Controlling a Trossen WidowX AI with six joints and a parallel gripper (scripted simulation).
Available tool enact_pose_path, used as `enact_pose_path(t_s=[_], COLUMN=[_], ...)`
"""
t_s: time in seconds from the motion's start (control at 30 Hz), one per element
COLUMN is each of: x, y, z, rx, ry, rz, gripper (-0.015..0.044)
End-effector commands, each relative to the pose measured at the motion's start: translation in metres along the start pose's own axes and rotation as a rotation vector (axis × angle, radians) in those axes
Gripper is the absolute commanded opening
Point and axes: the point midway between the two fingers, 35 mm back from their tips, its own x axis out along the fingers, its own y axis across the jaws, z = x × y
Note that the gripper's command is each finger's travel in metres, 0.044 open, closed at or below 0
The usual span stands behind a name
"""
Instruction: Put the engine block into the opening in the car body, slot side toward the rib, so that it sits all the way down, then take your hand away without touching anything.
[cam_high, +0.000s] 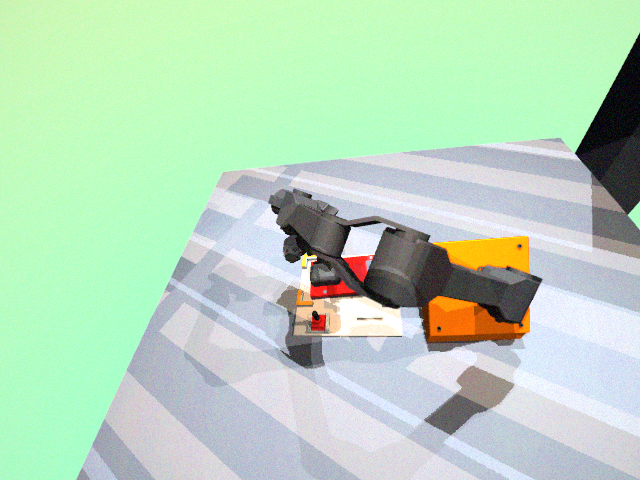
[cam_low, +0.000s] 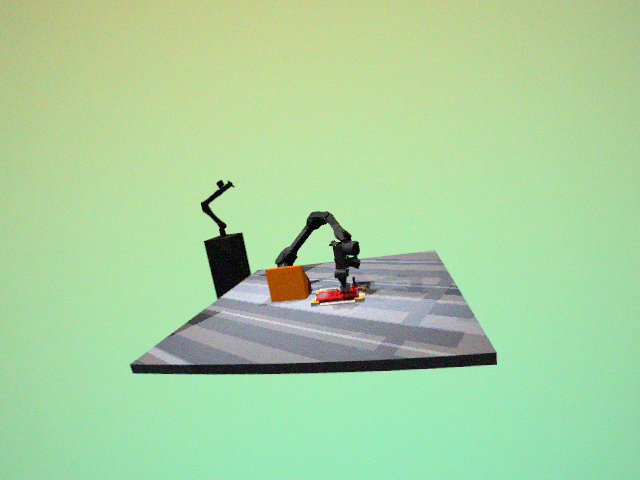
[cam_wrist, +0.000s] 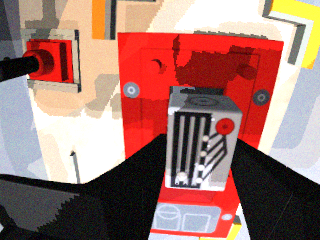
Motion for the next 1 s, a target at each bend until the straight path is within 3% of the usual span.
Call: enact_pose_path(t_s=[0.0, 0.97], x=[0.0012, 0.0054], y=[-0.0001, -0.0003], z=[0.0, -0.0003], rx=[0.004, 0.004], ry=[-0.001, -0.001], rz=[0.001, 0.001], gripper=[0.016, 0.016])
